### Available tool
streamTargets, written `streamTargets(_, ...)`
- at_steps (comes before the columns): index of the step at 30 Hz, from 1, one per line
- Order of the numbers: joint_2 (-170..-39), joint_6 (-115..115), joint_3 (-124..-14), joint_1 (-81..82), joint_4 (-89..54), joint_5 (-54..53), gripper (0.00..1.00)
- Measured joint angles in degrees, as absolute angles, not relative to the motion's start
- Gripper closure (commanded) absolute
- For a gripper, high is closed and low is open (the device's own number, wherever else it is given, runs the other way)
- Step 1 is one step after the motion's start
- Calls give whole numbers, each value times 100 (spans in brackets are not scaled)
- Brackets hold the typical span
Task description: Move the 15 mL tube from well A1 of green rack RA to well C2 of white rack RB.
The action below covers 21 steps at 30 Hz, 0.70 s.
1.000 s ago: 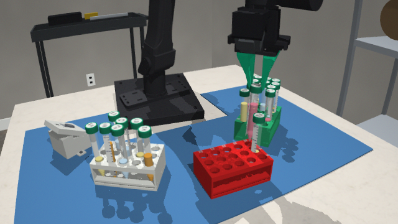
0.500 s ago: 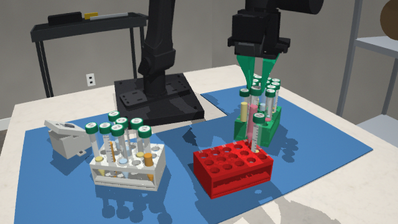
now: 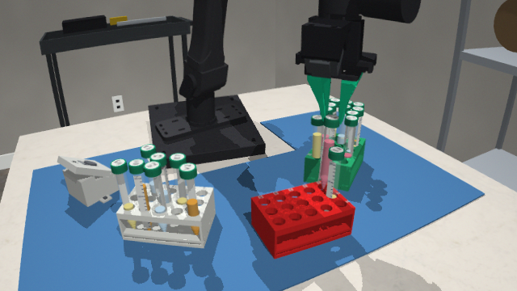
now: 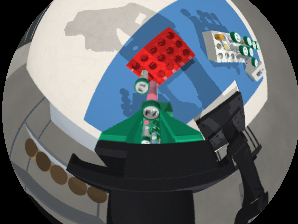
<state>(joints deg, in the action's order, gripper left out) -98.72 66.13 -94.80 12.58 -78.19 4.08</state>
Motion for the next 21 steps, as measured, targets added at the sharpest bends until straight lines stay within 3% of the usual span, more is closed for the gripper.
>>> streamTargets(21, -9826, 6584, -9216, 1227, -7616, 405, 100)
